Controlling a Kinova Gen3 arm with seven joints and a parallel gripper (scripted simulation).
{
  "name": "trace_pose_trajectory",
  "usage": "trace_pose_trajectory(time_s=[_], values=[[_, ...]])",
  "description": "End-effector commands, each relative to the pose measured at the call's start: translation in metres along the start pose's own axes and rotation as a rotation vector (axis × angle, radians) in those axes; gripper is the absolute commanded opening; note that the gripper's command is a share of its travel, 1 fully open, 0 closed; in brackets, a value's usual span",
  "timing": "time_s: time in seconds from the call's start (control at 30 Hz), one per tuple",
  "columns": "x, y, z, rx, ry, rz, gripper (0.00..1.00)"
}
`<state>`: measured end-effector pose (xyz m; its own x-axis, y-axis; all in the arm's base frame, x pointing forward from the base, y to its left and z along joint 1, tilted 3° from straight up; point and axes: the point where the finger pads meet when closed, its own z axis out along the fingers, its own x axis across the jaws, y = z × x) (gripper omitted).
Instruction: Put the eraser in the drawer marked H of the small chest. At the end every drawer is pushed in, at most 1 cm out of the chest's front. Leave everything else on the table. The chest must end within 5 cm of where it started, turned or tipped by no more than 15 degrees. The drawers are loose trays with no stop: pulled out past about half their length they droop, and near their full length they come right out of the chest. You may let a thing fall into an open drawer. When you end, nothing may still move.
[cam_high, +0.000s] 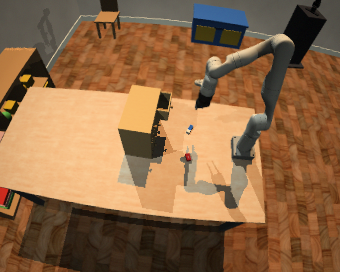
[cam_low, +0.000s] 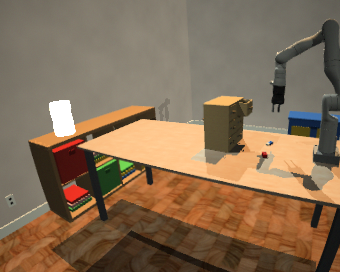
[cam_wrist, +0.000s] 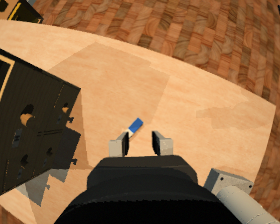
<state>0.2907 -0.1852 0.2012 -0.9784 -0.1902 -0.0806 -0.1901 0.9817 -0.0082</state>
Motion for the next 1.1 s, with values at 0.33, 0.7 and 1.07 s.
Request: trace_pose_trajectory(time_s=[0.33,0.7,1.07], values=[[-0.016,0.012,0.070,-0.022,0.034,0.321,0.67],[-0.019,0.007,0.118,-0.018,0.036,0.589,0.67],[-0.021,0.004,0.143,-0.016,0.038,0.725,0.67]])
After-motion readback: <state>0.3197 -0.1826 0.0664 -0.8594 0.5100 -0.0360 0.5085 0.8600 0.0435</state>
